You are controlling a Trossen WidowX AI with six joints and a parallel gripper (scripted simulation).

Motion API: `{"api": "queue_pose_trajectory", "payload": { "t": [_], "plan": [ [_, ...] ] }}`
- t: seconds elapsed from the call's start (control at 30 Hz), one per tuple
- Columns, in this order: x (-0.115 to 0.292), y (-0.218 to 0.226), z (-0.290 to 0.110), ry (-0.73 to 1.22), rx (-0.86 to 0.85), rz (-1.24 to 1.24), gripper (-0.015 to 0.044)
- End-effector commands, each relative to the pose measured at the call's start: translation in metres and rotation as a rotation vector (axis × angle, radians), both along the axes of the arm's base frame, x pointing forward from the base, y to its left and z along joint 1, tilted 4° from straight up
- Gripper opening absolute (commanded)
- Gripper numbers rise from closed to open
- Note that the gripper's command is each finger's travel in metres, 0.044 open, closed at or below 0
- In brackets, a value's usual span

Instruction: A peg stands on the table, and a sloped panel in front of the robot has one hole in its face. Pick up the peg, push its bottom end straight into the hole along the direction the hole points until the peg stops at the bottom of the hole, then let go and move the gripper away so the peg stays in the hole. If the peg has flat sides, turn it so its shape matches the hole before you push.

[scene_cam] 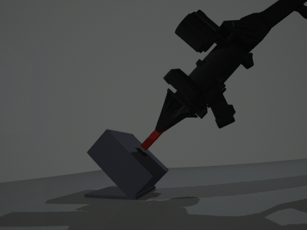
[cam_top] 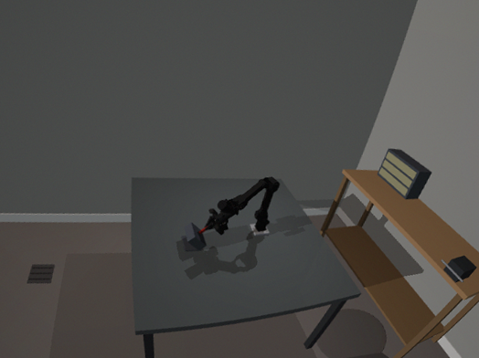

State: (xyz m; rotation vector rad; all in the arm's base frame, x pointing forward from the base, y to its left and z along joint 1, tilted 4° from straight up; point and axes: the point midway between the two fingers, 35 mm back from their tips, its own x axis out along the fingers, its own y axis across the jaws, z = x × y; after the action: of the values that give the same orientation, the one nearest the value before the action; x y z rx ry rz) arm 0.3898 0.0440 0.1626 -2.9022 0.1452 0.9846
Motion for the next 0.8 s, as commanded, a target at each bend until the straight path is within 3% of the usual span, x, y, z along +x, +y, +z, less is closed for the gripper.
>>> {"api": "queue_pose_trajectory", "payload": {
  "t": [0.0,0.77],
  "plan": [
    [0.0004,-0.0001,-0.0027,0.003,-0.001,-0.001,0.0000],
    [0.0066,-0.0001,-0.0068,0.003,-0.001,-0.001,0.0000]
  ]
}}
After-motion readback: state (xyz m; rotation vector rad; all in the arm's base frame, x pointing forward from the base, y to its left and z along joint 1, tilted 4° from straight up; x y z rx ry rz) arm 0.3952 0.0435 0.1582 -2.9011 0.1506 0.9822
